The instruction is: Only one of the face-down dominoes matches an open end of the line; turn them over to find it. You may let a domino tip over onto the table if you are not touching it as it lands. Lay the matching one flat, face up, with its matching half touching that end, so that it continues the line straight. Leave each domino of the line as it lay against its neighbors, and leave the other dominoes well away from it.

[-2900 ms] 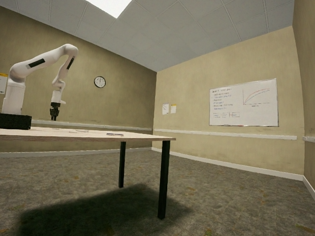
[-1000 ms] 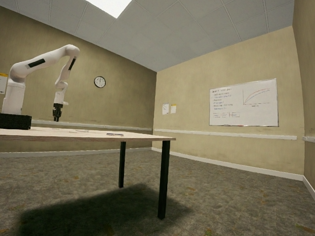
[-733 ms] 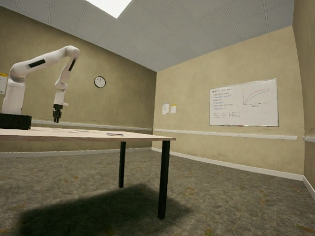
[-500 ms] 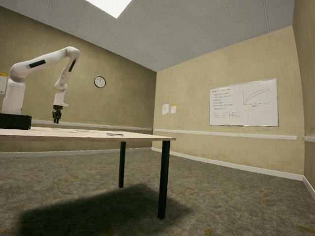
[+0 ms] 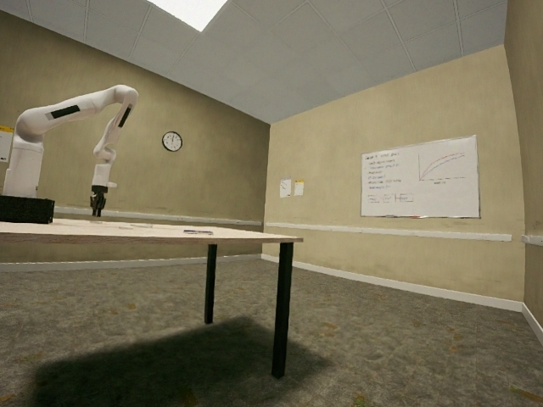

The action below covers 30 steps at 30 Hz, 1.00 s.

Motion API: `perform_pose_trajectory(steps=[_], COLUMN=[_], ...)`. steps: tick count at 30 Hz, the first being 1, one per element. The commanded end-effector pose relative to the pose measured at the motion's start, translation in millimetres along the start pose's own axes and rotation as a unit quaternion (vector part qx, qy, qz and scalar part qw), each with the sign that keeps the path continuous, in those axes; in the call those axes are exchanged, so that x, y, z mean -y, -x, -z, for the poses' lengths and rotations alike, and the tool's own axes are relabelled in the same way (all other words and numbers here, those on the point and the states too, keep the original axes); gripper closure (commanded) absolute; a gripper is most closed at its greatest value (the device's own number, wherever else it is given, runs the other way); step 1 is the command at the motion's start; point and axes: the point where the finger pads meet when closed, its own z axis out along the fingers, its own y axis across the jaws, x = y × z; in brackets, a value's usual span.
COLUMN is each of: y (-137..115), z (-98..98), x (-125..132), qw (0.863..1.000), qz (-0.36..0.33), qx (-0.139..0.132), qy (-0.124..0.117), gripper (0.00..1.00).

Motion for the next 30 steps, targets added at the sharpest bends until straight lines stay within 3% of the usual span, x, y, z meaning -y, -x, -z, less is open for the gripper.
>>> perform_pose_trajectory(steps=[1,30], y=[-0.1,-0.3], z=[-2.6,-12.4], x=[0.5,0.8], qw=[1.0,1.0], qz=[0.0,0.0], qx=[0.0,0.0], qy=[-0.001,-0.001], gripper=[0.52,0.52])
